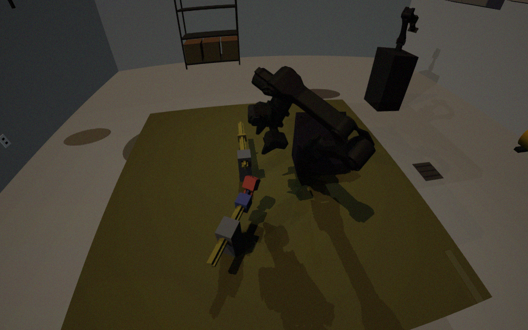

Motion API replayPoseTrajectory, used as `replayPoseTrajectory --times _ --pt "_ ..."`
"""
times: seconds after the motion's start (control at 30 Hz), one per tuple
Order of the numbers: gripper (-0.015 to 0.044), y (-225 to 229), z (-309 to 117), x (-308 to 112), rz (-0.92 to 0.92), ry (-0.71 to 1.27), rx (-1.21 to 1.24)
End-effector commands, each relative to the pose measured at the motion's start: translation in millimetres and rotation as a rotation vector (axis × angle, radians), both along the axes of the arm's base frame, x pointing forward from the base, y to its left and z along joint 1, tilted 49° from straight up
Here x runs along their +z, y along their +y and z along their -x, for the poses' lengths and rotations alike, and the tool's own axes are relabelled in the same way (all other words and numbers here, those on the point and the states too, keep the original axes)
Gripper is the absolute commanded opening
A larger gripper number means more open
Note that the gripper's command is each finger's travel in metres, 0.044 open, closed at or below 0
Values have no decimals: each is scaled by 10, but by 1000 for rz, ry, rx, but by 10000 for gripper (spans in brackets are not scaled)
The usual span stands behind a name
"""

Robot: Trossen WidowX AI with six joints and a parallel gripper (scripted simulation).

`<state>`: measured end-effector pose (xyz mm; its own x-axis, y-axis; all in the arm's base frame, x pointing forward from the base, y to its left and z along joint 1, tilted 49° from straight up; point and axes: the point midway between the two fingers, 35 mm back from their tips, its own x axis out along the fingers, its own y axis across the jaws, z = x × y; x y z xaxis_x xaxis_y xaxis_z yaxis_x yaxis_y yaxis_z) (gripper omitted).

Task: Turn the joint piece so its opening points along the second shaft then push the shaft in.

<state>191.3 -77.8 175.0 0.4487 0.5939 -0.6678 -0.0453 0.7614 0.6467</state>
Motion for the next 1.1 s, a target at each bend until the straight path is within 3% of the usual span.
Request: replayPoseTrajectory --times 0.0,0.17,1.07 --pt "440 79 12 9 -30 -5 28" --pt "440 101 1 -6 -11 -14 73" --pt "440 483 -159 -273 245 -212 905"
